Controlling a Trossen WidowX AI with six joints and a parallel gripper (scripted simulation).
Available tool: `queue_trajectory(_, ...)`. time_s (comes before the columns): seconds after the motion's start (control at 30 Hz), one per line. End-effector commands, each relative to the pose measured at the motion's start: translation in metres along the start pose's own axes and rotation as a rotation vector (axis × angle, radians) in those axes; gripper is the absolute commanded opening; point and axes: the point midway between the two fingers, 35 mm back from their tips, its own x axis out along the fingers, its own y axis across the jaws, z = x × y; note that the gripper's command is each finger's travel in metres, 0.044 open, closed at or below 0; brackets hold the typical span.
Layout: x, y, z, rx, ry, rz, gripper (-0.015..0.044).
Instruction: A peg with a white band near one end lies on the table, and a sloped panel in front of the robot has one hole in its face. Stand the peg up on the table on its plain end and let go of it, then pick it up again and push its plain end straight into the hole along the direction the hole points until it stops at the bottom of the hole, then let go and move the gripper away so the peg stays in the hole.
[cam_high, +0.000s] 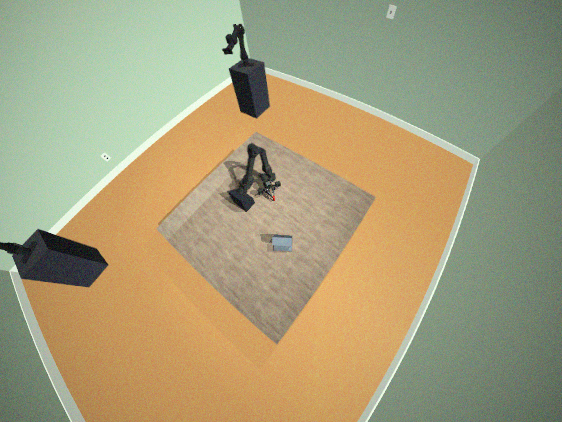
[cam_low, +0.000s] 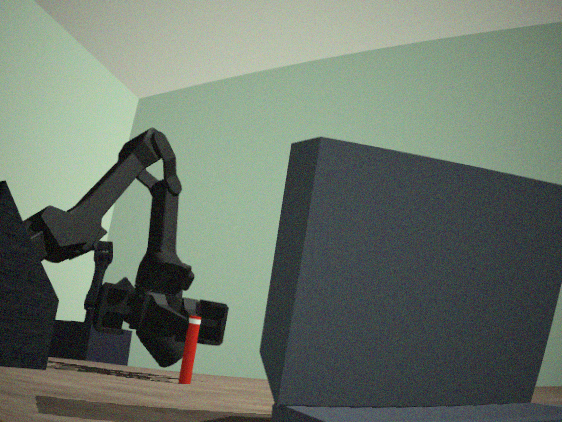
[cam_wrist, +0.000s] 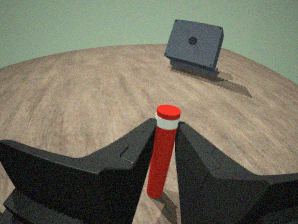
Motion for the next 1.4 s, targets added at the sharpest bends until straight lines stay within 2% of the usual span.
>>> queue_trajectory(0.0, -0.0010, 0.0001, -0.0024, 0.000, 0.000, 0.000, 0.0049)
queue_trajectory(0.73, -0.0039, 0.0001, -0.0036, 0.003, -0.014, -0.001, 0.0049)
queue_trajectory(0.77, -0.0032, 0.0000, -0.0012, 0.003, -0.015, -0.001, 0.0056)
queue_trajectory(0.87, -0.0033, 0.0000, -0.0012, 0.003, -0.016, -0.001, 0.0130)
queue_trajectory(1.37, -0.0033, 0.0000, -0.0012, 0.003, -0.016, -0.001, 0.0130)
